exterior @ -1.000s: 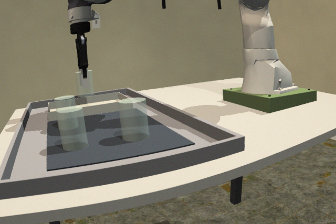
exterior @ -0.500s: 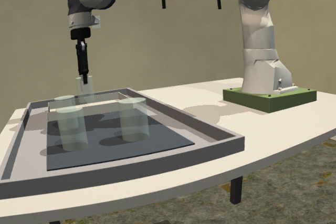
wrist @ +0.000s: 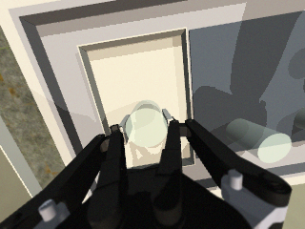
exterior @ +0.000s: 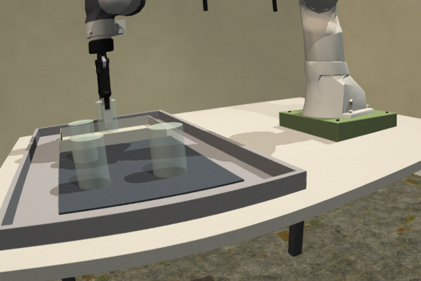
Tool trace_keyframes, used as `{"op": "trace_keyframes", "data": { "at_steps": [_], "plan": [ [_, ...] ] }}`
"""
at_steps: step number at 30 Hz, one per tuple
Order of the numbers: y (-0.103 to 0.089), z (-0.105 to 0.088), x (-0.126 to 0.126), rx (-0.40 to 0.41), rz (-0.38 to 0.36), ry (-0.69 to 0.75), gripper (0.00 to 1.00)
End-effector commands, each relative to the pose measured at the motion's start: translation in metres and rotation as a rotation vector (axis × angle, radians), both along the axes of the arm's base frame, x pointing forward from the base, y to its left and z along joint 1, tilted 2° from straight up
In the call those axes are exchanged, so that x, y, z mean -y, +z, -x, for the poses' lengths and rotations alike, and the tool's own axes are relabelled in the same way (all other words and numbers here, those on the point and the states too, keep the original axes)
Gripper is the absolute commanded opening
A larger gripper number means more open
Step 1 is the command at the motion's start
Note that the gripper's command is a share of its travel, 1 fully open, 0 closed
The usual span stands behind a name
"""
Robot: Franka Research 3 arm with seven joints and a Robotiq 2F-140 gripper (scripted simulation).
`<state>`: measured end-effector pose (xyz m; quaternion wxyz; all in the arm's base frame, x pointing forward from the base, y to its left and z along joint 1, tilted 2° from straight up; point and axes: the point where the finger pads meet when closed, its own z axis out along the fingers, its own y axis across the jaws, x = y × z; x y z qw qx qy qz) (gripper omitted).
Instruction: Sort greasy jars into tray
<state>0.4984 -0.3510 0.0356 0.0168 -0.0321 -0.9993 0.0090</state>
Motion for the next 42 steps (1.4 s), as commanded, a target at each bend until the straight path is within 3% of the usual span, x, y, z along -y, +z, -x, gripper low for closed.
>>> {"op": "trace_keyframes", "data": {
  "at_steps": [1, 14, 15, 34, 42],
  "plan": [
    [-0.004, 0.000, 0.002, 0.002, 0.006, -0.002, 0.00],
    [-0.012, 0.000, 0.002, 0.002, 0.006, -0.002, 0.00],
    [-0.012, 0.000, 0.002, 0.002, 0.006, -0.002, 1.00],
    [-0.012, 0.000, 0.002, 0.002, 0.006, -0.002, 1.00],
    [0.019, -0.001, 0.001, 0.002, 0.006, -0.002, 1.00]
  ]
}}
